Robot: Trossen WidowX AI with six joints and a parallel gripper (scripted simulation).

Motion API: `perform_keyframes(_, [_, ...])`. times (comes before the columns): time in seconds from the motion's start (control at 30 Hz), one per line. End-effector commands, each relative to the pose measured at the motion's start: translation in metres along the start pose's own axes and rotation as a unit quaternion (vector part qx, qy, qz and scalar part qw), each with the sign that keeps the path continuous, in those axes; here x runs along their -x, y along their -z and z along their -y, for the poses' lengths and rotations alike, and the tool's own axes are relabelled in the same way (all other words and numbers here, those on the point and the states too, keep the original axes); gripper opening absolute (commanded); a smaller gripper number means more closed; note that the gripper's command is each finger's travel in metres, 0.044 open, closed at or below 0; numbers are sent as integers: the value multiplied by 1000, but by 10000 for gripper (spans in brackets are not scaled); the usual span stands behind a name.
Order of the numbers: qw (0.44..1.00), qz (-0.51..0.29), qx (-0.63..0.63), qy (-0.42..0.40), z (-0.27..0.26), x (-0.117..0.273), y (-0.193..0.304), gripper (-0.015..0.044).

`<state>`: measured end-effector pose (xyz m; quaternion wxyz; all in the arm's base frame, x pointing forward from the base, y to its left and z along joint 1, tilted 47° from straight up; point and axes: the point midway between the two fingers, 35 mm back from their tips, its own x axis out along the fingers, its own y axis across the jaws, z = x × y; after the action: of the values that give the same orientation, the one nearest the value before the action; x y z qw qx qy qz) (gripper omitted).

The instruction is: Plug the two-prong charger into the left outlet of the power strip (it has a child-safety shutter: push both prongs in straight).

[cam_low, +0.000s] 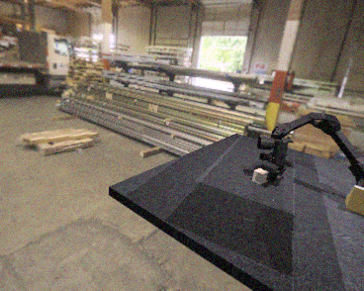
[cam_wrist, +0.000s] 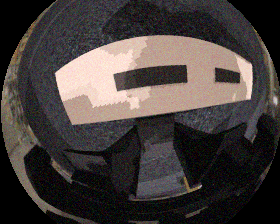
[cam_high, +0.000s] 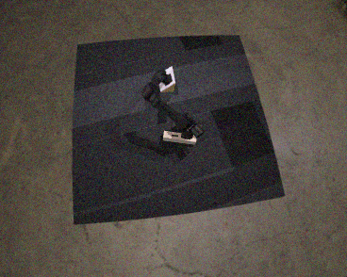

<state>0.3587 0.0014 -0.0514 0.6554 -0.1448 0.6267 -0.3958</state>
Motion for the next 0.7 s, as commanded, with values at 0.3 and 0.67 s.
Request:
perform_keyframes(0.3, [1000, 2, 2, 1, 0, 1, -6, 0])
perform_keyframes(0.67, [1000, 3, 1, 0, 0, 1, -10, 0])
